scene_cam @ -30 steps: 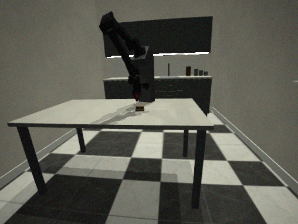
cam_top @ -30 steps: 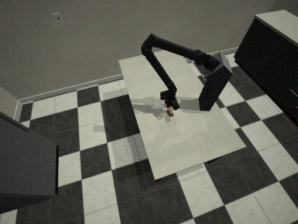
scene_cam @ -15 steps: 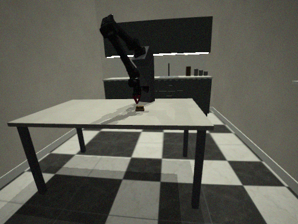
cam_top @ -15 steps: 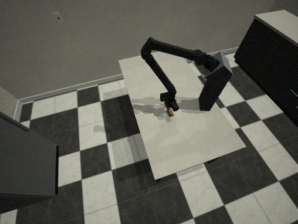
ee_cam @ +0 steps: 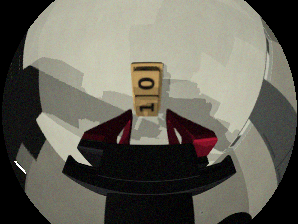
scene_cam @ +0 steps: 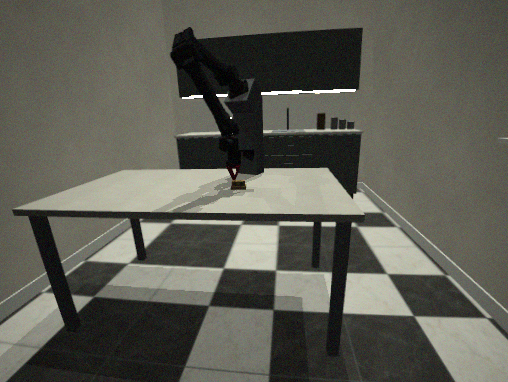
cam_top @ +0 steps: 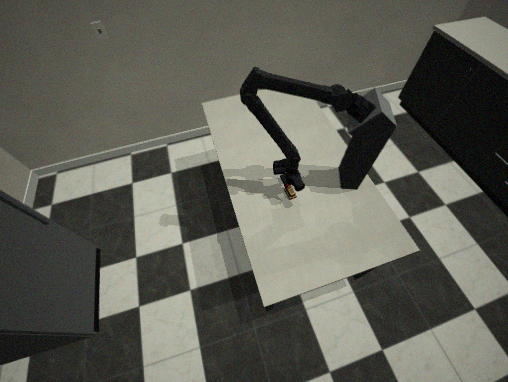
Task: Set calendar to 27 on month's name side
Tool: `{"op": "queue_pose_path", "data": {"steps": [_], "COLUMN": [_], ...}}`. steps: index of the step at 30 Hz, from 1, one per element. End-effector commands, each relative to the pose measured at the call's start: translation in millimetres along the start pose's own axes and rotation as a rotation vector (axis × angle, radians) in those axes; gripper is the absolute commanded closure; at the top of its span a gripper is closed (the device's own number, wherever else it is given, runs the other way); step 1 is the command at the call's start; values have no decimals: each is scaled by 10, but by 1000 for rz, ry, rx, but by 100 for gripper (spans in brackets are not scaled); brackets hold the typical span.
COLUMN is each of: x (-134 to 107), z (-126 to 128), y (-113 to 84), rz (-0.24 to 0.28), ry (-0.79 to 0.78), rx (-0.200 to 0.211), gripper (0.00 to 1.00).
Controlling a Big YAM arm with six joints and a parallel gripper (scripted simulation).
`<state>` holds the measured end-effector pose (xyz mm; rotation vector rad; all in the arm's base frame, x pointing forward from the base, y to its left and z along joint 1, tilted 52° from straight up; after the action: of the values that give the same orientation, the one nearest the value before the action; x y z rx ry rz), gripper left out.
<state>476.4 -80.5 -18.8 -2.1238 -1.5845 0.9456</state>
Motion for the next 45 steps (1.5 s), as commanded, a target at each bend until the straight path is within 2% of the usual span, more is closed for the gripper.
{"op": "queue_pose_path", "data": {"steps": [1,3,45], "x": [-17,9,-2], "z": [70,146,105], "y": [48,12,41], "rz": [-1,-7,-5], "ry": [-8,-13,-10], "rx": [9,23,16], "gripper": [54,54,54]}}
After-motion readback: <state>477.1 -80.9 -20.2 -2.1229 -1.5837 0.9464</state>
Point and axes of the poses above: the point where the finger pads meet when closed, its own y axis out along the fingers, its own z axis across the jaws, x = y × z, the point moved 7 cm from there along -y, back along the fingers, and after that the axes turned 5 degrees about y, right-handed, at the moved point
